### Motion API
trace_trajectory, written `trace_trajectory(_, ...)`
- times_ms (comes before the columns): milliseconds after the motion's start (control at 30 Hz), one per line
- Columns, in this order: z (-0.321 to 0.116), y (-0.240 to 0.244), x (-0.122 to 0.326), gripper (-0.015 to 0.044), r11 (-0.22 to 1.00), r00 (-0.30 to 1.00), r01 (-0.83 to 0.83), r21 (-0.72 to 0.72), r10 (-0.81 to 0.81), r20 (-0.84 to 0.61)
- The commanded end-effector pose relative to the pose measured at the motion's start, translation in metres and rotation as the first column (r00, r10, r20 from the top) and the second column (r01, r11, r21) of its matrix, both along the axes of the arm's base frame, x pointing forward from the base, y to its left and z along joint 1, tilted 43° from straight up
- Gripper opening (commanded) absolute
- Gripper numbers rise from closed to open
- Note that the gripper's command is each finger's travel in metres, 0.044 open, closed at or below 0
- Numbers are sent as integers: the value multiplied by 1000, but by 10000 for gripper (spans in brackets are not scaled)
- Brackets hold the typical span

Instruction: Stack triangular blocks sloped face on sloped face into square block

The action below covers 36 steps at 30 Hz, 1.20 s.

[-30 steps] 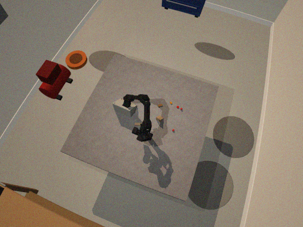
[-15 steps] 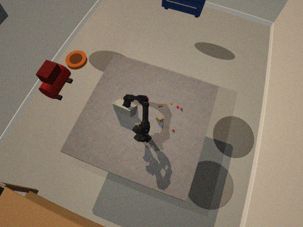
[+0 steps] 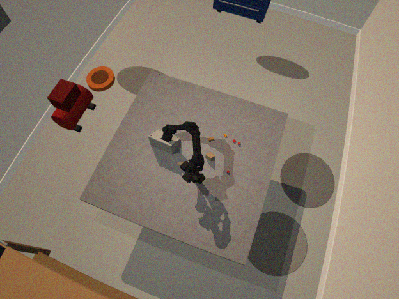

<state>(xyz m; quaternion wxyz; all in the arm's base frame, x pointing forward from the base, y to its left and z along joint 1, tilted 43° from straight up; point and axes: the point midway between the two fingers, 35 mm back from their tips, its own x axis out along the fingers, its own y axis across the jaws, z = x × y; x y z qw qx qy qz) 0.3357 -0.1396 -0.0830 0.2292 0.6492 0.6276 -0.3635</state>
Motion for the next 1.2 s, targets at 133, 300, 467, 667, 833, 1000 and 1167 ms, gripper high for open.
trace_trajectory(133,30,19,15,0,1000,1000,8,-7,-8,3)
trace_trajectory(300,46,31,23,0,1000,1000,7,-12,-7,5)
trace_trajectory(467,63,45,30,0,1000,1000,7,-15,-7,7)
trace_trajectory(667,85,63,36,0,1000,1000,9,-16,-8,7)
trace_trajectory(833,103,79,41,0,1000,1000,10,-15,-10,7)
trace_trajectory(1000,121,95,43,0,1000,1000,10,-13,-10,8)
trace_trajectory(1167,139,112,45,0,1000,1000,11,-9,-11,7)
